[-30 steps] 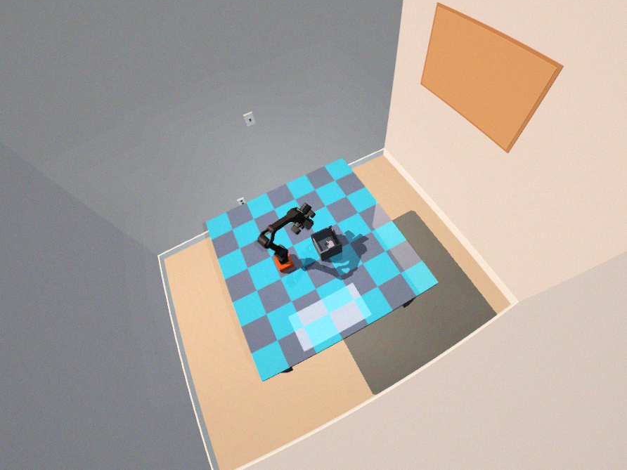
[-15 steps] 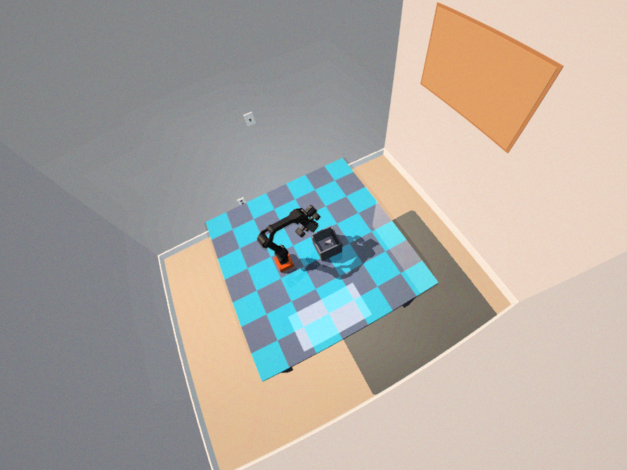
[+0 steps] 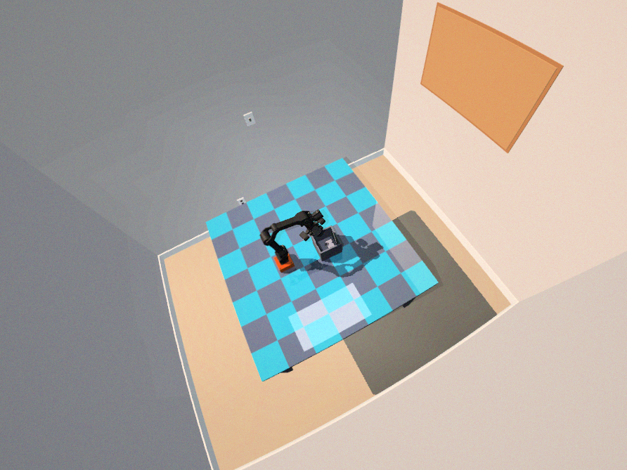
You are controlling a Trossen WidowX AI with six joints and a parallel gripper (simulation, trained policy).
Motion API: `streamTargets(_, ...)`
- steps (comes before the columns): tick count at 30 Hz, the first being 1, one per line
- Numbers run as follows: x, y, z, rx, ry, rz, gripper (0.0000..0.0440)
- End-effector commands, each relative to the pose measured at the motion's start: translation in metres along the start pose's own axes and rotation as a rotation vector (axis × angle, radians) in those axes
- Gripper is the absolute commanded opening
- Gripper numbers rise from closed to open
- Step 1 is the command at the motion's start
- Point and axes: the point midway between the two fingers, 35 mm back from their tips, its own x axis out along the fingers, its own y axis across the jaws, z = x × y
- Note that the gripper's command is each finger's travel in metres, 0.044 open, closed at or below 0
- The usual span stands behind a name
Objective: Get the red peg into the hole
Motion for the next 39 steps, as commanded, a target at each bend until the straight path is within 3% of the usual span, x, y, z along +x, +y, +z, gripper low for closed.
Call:
streamTargets(1,0.004,0.0,0.011,-0.005,-0.004,-0.02,0.0)
streamTargets(18,0.036,-0.001,0.043,-0.014,0.012,-0.079,0.0)
streamTargets(39,0.089,0.004,0.053,-0.07,0.063,-0.087,0.0)
